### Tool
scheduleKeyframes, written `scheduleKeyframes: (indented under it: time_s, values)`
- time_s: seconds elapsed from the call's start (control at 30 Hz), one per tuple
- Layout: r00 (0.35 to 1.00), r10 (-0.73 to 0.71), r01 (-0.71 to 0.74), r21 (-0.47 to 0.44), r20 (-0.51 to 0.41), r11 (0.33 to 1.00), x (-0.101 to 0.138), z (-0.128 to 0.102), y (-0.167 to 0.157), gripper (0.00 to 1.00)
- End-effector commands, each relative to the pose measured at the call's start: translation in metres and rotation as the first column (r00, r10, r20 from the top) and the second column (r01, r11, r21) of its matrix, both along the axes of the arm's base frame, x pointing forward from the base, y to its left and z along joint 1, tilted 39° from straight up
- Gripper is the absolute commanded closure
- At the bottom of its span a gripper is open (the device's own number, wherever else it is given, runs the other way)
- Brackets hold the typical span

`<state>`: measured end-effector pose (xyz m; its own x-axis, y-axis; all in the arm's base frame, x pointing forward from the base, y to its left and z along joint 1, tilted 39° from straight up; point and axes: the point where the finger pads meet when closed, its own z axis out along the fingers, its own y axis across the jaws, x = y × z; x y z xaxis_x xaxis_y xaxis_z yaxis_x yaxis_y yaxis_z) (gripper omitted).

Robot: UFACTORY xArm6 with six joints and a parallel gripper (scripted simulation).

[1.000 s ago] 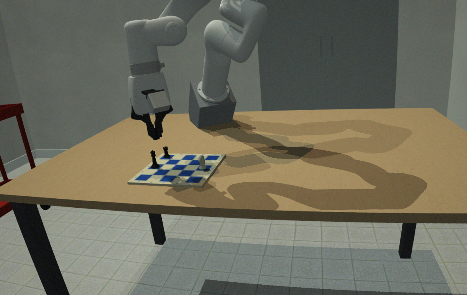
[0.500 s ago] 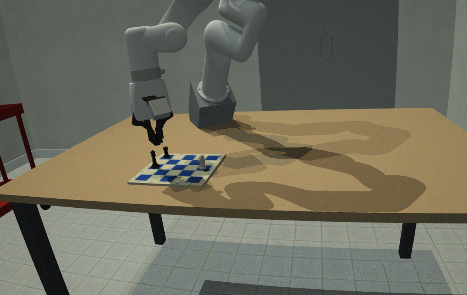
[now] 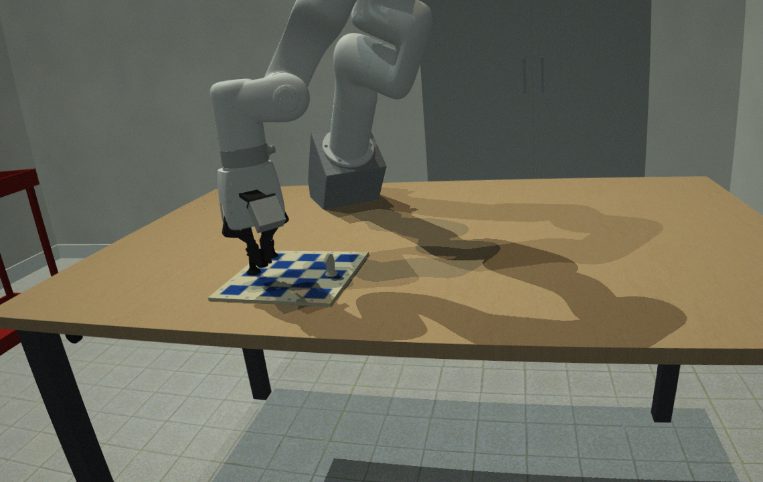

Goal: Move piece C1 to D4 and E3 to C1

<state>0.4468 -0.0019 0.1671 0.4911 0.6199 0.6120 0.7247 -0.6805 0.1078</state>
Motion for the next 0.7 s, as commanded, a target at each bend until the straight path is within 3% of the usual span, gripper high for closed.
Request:
scheduleKeyframes:
  time_s: [0.0,0.67]
  values:
    - [1.000,-0.001,0.001,0.002,0.010,1.000,0.0136,-0.0130,0.0068,1.00]
    - [1.000,-0.001,0.001,0.002,0.010,1.000,0.0159,-0.0164,0.0086,1.00]
